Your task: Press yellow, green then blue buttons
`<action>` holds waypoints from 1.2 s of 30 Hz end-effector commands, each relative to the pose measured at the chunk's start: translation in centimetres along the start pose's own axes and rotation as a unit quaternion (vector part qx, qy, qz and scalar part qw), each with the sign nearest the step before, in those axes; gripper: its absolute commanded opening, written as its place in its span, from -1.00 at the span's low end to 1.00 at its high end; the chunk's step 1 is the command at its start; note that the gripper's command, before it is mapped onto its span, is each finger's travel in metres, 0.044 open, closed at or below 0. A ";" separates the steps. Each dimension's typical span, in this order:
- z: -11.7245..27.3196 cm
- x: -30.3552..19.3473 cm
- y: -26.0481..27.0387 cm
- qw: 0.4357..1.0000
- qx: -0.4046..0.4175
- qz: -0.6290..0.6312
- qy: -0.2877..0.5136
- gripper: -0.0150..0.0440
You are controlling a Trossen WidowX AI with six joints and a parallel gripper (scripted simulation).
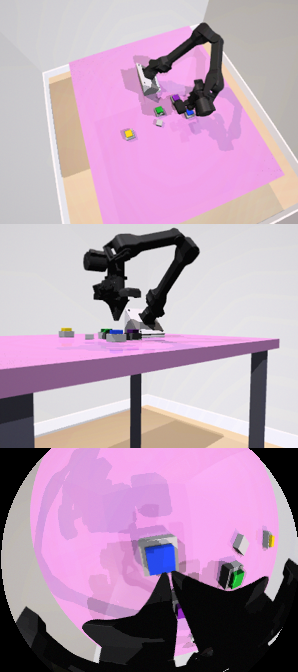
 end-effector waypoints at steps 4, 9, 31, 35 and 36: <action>-1.0 0.0 0.1 1.000 0.003 0.000 -0.006 -0.42; -1.8 0.1 0.1 1.000 0.003 0.000 -0.006 -0.42; -3.9 0.0 0.1 1.000 0.004 0.000 -0.006 -0.42; -3.9 0.0 0.1 1.000 0.004 0.000 -0.006 -0.42; -3.9 0.0 0.1 1.000 0.004 0.000 -0.006 -0.42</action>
Point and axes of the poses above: the point midway between the two fingers, 35 mm back from their tips, its own z axis back along the fingers, its own y axis across the jaws, x = y × z, the point moved 6 cm from there along z, back along the fingers, and after that the axes turned 8 degrees about -z, right-handed, at the moved point
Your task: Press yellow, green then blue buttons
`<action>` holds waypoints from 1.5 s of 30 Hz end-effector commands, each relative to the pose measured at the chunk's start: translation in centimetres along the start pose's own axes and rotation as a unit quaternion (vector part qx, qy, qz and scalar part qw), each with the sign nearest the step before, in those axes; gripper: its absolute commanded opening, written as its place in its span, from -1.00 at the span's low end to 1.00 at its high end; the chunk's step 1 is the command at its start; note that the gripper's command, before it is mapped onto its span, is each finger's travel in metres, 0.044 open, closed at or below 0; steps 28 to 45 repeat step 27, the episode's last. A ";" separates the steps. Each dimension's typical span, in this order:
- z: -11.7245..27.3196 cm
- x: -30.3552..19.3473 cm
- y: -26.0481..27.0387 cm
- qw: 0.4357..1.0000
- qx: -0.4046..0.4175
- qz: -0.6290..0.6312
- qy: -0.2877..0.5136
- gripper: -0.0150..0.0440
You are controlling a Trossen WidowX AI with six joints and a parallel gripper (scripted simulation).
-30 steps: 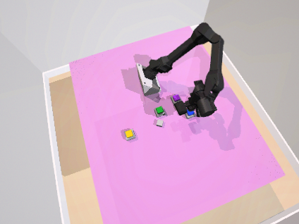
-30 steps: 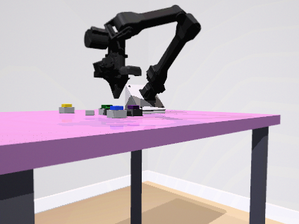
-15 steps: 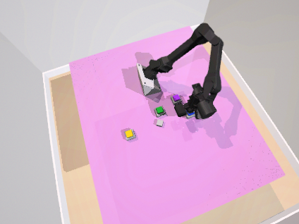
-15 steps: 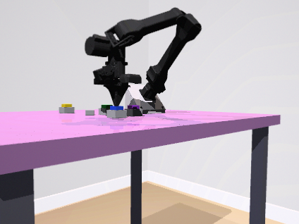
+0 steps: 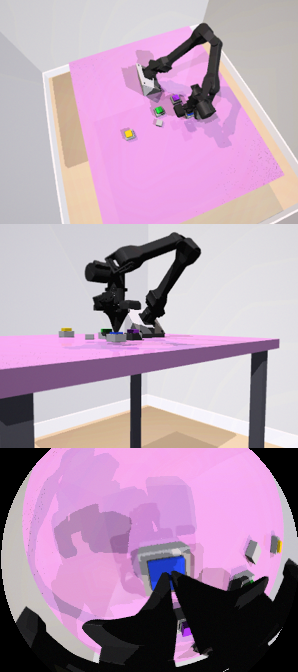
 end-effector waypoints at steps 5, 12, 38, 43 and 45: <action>-0.1 -0.1 0.0 1.000 0.002 -0.002 0.001 -0.42; 3.3 0.0 0.0 1.000 0.001 -0.002 0.002 -0.42; 9.4 -5.0 5.2 1.000 0.000 -0.004 0.003 0.64; 9.4 -5.0 5.2 1.000 0.000 -0.004 0.003 0.64; 9.4 -5.0 5.2 1.000 0.000 -0.004 0.003 0.64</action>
Point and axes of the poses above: the point midway between the two fingers, 35 mm back from their tips, its own z axis back along the fingers, its own y axis across the jaws, x = y × z, the point moved 6 cm from there along z, back along the fingers, and after that the axes turned 8 degrees about -z, right-handed, at the moved point
